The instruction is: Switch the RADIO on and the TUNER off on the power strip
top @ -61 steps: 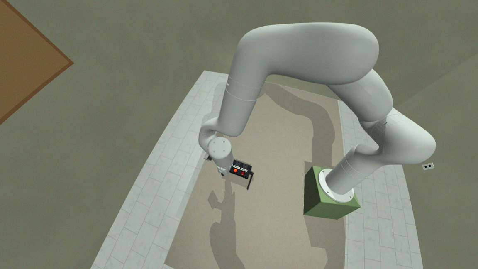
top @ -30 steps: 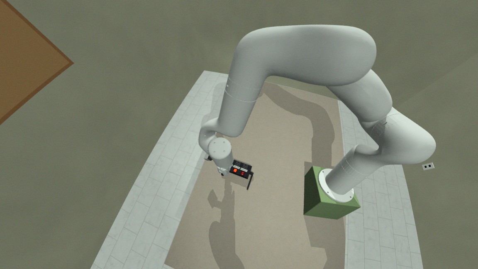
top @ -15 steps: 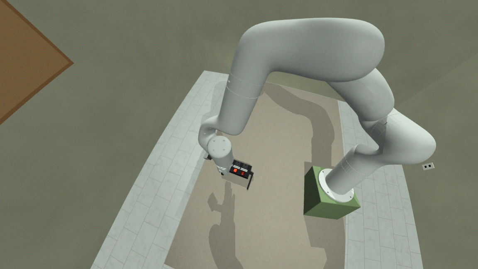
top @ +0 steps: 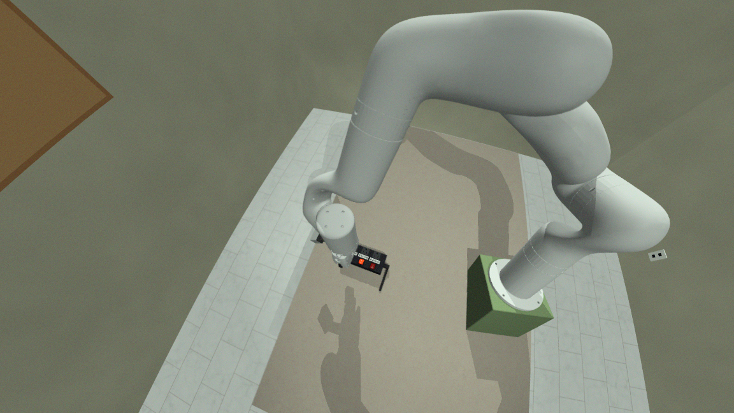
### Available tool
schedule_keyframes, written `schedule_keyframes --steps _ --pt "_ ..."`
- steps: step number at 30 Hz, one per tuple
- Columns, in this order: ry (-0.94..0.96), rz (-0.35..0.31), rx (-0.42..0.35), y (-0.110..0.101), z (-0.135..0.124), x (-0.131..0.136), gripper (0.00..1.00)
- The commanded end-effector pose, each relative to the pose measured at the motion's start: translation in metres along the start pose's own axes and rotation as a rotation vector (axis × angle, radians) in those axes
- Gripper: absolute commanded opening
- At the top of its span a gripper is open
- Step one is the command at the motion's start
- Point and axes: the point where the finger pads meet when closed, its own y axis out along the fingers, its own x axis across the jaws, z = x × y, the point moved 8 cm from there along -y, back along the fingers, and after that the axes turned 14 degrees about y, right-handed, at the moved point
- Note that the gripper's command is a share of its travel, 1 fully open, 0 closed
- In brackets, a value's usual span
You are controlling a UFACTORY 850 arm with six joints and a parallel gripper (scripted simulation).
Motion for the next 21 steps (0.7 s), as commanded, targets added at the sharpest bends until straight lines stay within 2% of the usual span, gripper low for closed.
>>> schedule_keyframes --steps 1,14,16,18,20,21 --pt "0.0 0.001 0.002 -0.001 0.001 0.0 0.0" --pt "0.0 0.001 0.002 -0.002 0.0 0.0 0.0" --pt "0.001 -0.001 0.004 -0.005 -0.016 0.007 0.0" --pt "0.001 -0.001 0.003 -0.011 -0.048 0.022 0.0" --pt "0.001 -0.001 0.003 -0.011 -0.048 0.022 0.0" --pt "0.0 0.0 0.002 -0.013 -0.065 0.029 0.0"
